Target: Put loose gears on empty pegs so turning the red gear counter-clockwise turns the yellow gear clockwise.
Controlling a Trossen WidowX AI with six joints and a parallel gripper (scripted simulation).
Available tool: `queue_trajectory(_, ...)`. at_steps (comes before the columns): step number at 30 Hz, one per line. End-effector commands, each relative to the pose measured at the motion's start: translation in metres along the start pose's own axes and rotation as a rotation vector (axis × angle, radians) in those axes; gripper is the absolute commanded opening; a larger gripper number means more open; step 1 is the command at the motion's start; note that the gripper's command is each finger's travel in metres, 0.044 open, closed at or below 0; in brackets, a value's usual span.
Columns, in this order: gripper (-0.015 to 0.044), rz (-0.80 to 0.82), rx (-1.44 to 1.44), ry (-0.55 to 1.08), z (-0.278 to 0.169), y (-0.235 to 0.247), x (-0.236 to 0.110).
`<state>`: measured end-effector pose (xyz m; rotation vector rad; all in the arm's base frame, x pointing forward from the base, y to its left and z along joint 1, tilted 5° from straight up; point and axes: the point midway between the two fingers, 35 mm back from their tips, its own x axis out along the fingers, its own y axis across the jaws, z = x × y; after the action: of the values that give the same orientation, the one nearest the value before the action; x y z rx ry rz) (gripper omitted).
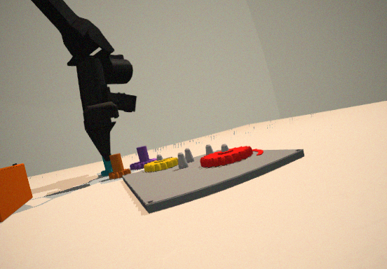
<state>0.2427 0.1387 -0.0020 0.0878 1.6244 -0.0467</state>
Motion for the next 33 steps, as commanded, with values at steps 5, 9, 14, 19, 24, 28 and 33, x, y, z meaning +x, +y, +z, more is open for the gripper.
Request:
queue_trajectory(5,0.0045,0.001,0.003,0.0,0.0,0.0,0.0)
queue_trajectory(9,0.0,0.001,0.003,0.0,0.001,0.001,-0.003)
queue_trajectory(14,0.0,0.001,0.003,-0.001,0.003,0.003,-0.014)
queue_trajectory(19,0.0,0.001,0.003,-0.001,0.005,0.005,-0.026)
queue_trajectory(24,0.0,0.002,0.003,-0.001,0.007,0.007,-0.037)
queue_trajectory(28,0.0,0.002,0.003,-0.001,0.008,0.008,-0.047)
queue_trajectory(33,0.0,0.002,0.003,-0.001,0.009,0.01,-0.059)
